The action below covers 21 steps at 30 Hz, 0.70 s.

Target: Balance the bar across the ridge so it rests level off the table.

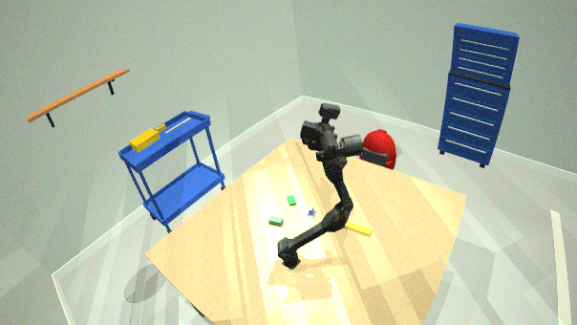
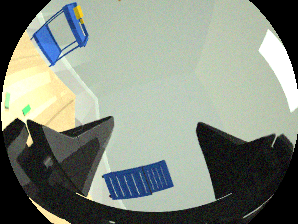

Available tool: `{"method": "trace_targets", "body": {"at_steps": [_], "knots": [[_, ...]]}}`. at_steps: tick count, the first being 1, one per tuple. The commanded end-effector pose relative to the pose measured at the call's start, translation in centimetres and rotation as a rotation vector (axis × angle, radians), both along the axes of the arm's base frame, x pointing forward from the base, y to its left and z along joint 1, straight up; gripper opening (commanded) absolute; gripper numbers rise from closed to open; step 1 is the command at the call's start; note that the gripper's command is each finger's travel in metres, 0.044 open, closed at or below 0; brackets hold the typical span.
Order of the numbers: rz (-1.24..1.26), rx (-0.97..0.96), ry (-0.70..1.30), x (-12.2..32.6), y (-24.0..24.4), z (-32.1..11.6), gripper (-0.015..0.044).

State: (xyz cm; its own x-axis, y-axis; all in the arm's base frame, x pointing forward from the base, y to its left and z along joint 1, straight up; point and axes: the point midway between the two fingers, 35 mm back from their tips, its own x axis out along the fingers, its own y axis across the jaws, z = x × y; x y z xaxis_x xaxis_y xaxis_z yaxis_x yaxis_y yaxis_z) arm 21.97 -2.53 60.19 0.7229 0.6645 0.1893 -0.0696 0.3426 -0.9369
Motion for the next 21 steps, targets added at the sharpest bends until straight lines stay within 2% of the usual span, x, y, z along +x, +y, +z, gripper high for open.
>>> {"method": "trace_targets", "body": {"at_steps": [1, 3, 4, 21], "knots": [[0.000, -0.001, -0.005, -0.1, 0.1, 0.0, 0.0374], [0.004, -0.008, -0.047, -0.6, 0.6, 0.3, 0.0321], [0.007, -0.013, -0.078, -1.0, 0.9, 0.5, 0.0315], [-0.116, -0.001, -0.142, -6.0, 3.1, 1.6, 0.0315]]}}
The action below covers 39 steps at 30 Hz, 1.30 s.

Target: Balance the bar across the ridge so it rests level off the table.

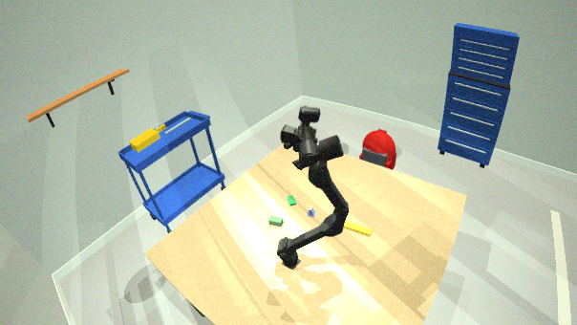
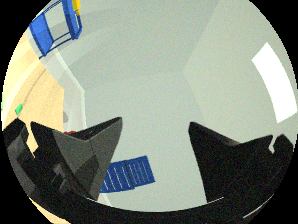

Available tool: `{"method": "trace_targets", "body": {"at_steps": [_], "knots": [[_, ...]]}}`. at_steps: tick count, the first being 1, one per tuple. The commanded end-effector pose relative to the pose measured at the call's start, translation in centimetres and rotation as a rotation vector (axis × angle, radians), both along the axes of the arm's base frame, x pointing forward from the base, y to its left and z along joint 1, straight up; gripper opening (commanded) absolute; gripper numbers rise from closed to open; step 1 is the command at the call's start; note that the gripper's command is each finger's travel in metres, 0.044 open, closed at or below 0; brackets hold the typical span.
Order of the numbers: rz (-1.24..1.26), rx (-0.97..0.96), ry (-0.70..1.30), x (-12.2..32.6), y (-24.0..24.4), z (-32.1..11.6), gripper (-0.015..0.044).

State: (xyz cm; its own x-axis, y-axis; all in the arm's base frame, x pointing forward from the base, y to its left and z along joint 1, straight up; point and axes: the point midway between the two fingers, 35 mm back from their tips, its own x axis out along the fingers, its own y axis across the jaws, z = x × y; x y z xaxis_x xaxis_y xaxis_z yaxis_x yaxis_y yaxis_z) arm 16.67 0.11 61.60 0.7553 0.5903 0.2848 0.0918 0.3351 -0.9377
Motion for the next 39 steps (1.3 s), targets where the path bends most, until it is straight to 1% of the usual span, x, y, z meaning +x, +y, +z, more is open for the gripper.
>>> {"method": "trace_targets", "body": {"at_steps": [1, 19, 29, 39], "knots": [[-0.020, 0.010, -0.010, -0.9, 0.7, 0.3, 0.0315], [-0.123, 0.055, -0.021, -3.9, 5.0, 0.6, 0.0315], [-0.172, 0.076, -0.002, -4.1, 7.9, 0.1, 0.0315], [-0.220, 0.094, 0.034, -3.2, 10.7, -0.9, 0.0315]]}}
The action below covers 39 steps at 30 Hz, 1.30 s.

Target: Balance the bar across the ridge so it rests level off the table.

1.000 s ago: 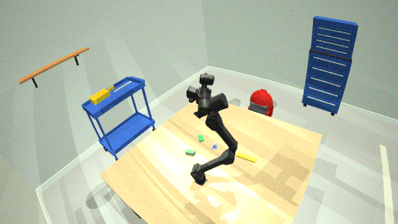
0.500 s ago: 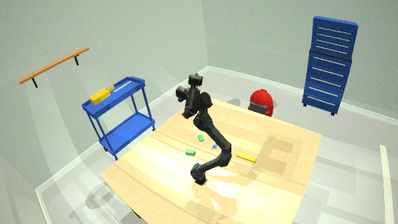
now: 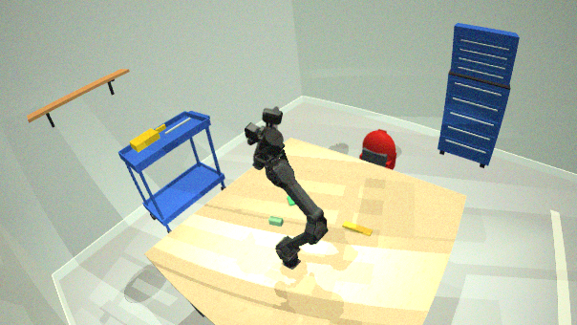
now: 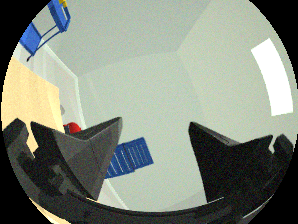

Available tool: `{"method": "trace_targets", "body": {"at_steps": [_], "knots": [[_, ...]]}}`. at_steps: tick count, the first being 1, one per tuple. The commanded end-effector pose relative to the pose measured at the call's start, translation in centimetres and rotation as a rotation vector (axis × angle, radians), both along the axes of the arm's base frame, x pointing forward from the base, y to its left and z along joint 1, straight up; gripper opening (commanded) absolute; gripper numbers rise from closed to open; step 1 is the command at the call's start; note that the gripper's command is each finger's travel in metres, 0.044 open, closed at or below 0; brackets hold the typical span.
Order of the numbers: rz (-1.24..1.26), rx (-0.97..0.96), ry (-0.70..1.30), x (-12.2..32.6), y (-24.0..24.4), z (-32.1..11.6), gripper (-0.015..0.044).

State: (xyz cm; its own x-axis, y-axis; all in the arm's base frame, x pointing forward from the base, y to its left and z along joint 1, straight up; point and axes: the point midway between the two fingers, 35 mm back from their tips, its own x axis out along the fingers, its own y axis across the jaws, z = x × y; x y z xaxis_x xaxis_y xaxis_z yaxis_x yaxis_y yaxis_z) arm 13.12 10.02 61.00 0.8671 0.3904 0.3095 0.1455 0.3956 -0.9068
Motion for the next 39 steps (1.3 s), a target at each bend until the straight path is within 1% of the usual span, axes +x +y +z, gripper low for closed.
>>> {"method": "trace_targets", "body": {"at_steps": [1, 10, 16, 20, 25, 39], "knots": [[-0.012, 0.003, 0.013, 0.4, 1.1, -0.5, 0.0315], [-0.040, 0.013, 0.062, 2.2, 3.7, -1.9, 0.0315], [-0.088, -0.023, 0.049, 3.2, 3.1, -2.5, 0.0315], [-0.093, -0.015, 0.070, 3.8, 3.7, -3.0, 0.0315], [-0.117, 0.039, 0.100, 5.1, 4.0, -3.8, 0.0315], [-0.144, 0.113, 0.219, 8.9, 5.2, -6.8, 0.0315]]}}
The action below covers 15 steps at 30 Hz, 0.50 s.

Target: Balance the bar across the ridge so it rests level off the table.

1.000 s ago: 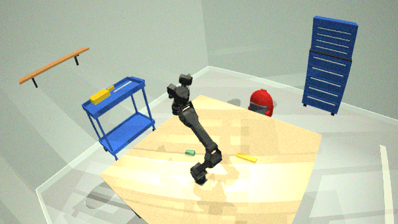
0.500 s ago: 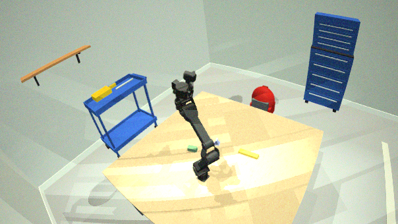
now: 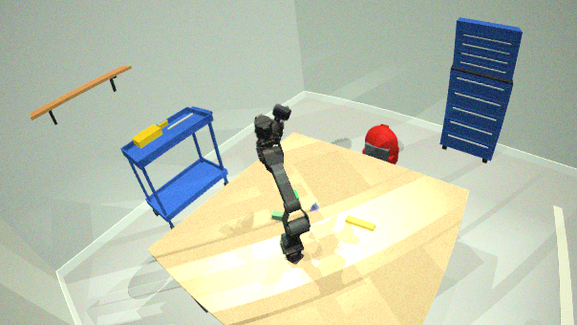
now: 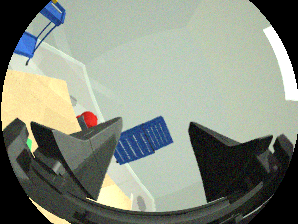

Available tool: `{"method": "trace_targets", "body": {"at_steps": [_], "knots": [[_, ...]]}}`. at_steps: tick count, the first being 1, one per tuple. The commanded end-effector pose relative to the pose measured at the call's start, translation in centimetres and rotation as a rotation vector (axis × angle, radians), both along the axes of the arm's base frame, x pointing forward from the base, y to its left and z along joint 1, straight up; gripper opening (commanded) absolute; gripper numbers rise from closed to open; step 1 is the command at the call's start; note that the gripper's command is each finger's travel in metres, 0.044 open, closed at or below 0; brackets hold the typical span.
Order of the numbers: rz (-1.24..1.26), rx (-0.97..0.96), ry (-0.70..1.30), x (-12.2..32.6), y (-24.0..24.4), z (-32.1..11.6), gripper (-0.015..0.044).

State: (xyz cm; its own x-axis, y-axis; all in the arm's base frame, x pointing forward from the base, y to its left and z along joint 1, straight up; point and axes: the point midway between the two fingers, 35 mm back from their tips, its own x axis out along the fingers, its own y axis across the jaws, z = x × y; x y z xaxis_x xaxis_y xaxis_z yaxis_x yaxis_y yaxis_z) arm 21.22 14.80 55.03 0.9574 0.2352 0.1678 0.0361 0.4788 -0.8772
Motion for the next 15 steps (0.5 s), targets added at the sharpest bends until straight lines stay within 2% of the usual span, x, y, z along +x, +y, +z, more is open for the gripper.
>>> {"method": "trace_targets", "body": {"at_steps": [1, 15], "knots": [[-0.004, 0.014, 0.038, 1.1, 0.5, -1.1, 0.0315], [-0.094, 0.144, 0.235, 6.7, 0.3, -6.2, 0.0315]]}}
